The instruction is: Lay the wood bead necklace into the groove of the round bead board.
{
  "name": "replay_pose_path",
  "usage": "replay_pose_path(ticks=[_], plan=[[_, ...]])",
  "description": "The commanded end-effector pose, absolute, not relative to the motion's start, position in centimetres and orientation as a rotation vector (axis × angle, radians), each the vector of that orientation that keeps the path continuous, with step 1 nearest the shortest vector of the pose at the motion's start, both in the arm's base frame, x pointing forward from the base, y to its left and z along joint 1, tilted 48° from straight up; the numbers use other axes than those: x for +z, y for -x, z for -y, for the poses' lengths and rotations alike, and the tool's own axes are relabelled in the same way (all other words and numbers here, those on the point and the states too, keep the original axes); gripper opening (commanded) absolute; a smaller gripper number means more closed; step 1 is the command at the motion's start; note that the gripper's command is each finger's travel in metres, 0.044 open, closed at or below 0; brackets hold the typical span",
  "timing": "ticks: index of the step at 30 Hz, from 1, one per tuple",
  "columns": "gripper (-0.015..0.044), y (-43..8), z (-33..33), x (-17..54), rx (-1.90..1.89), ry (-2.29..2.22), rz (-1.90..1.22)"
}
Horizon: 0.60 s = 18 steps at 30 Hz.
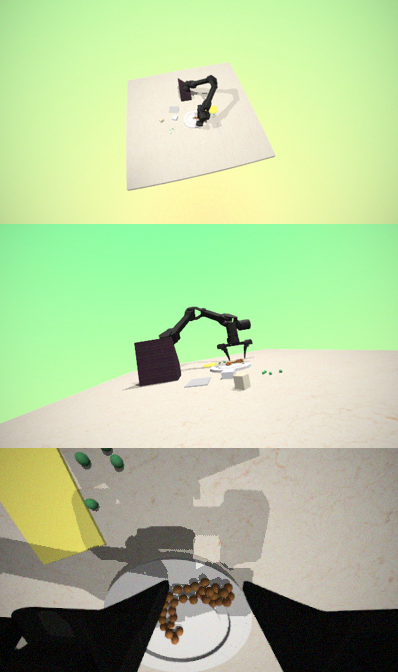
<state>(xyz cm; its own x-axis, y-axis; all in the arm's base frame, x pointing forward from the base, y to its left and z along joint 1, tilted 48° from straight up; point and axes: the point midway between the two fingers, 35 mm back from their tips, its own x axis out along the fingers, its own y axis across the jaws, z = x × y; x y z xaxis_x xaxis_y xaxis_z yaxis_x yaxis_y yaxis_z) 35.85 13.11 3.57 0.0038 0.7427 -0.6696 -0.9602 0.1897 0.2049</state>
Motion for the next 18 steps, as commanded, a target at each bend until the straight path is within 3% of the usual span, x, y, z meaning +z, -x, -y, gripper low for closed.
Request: replay_pose_path(ticks=[1, 5, 12, 18], plan=[[0.038, -35.75, -13.61, 3.02, 1.376, 0.346, -0.773], [0.038, -35.73, -13.79, 2.86, 1.377, 0.346, -0.773], [0.0196, -35.76, -13.66, 3.09, 1.381, 0.352, -0.769], [0.0156, -35.76, -13.66, 3.09, 1.381, 0.352, -0.769]])
